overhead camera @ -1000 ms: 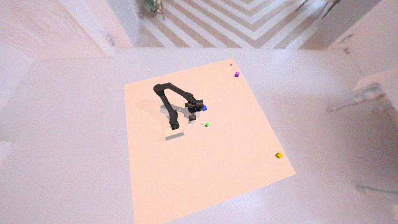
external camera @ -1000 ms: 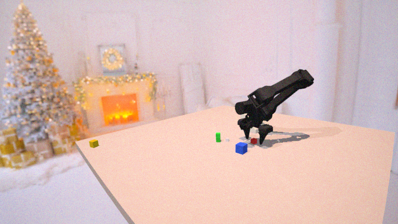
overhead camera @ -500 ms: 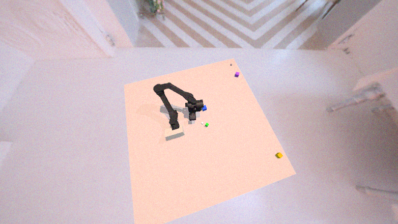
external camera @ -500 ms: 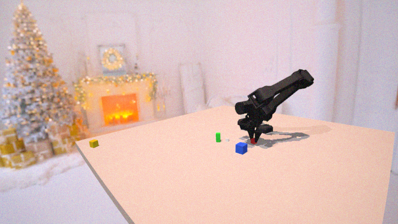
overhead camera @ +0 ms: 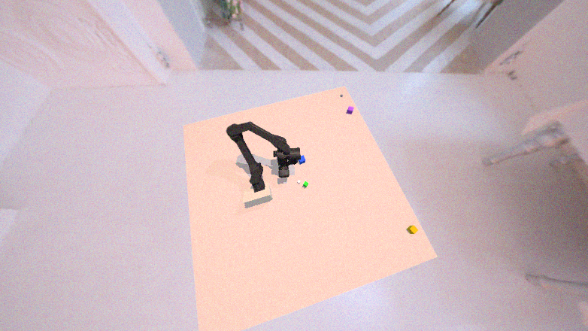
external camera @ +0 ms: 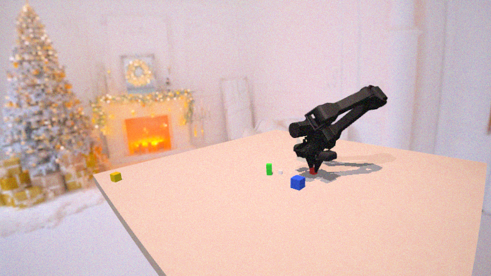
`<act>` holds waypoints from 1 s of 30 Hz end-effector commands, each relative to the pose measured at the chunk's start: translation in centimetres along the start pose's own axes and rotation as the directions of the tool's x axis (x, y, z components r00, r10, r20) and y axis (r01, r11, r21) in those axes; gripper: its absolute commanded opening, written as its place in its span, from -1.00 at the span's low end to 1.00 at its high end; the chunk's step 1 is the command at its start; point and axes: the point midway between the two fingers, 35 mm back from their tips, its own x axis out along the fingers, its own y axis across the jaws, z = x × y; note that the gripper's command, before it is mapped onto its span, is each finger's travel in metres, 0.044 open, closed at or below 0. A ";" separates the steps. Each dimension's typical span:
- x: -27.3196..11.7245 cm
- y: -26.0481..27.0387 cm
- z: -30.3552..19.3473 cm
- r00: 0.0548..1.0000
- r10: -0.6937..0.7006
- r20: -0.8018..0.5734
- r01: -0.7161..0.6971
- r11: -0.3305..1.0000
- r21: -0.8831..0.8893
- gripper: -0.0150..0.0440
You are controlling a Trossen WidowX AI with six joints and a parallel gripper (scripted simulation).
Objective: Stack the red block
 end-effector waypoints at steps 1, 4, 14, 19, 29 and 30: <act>-1.7 0.0 0.3 1.000 -0.005 0.009 0.005 1.000 -0.009 -0.49; -3.0 0.0 0.3 1.000 -0.005 0.008 0.005 1.000 -0.009 -0.49; -7.1 0.0 0.2 1.000 -0.006 0.008 0.006 1.000 -0.008 -0.49; -9.1 0.0 0.2 1.000 -0.007 0.007 0.007 1.000 -0.007 -0.49; -10.7 0.0 0.1 1.000 -0.012 0.017 0.012 1.000 0.003 -0.49; -10.3 0.0 0.1 1.000 -0.006 0.016 0.006 1.000 0.011 -0.49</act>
